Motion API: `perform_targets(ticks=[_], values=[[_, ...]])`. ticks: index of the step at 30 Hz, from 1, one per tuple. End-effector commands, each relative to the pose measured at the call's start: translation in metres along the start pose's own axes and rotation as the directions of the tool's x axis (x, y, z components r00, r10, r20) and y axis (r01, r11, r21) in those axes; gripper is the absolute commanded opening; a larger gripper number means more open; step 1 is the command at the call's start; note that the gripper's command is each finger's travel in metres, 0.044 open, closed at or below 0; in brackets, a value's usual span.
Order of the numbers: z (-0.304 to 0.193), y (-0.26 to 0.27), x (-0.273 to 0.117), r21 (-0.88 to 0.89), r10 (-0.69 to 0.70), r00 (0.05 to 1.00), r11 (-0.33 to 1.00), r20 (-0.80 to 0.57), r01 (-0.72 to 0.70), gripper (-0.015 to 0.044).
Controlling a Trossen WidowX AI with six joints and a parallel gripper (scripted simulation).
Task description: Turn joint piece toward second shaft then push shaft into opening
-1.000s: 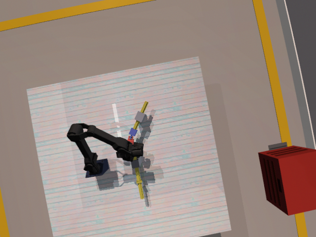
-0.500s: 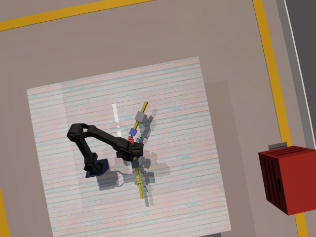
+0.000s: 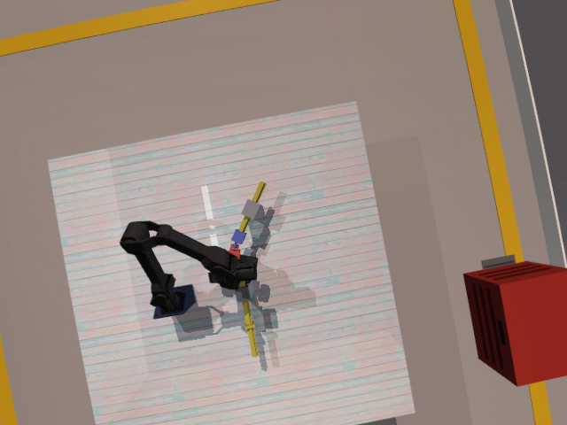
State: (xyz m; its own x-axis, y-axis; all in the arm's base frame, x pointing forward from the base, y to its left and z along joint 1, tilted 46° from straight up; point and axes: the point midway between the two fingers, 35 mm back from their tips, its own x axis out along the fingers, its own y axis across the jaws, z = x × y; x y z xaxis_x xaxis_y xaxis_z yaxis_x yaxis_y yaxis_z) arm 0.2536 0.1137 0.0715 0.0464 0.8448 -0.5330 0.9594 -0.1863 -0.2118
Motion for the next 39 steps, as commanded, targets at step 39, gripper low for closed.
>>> perform_targets(ticks=[39], values=[[-0.0006, 0.0053, -0.0035, -0.107, -0.012, 0.997, 0.994, 0.071, 0.02, 0.0]])
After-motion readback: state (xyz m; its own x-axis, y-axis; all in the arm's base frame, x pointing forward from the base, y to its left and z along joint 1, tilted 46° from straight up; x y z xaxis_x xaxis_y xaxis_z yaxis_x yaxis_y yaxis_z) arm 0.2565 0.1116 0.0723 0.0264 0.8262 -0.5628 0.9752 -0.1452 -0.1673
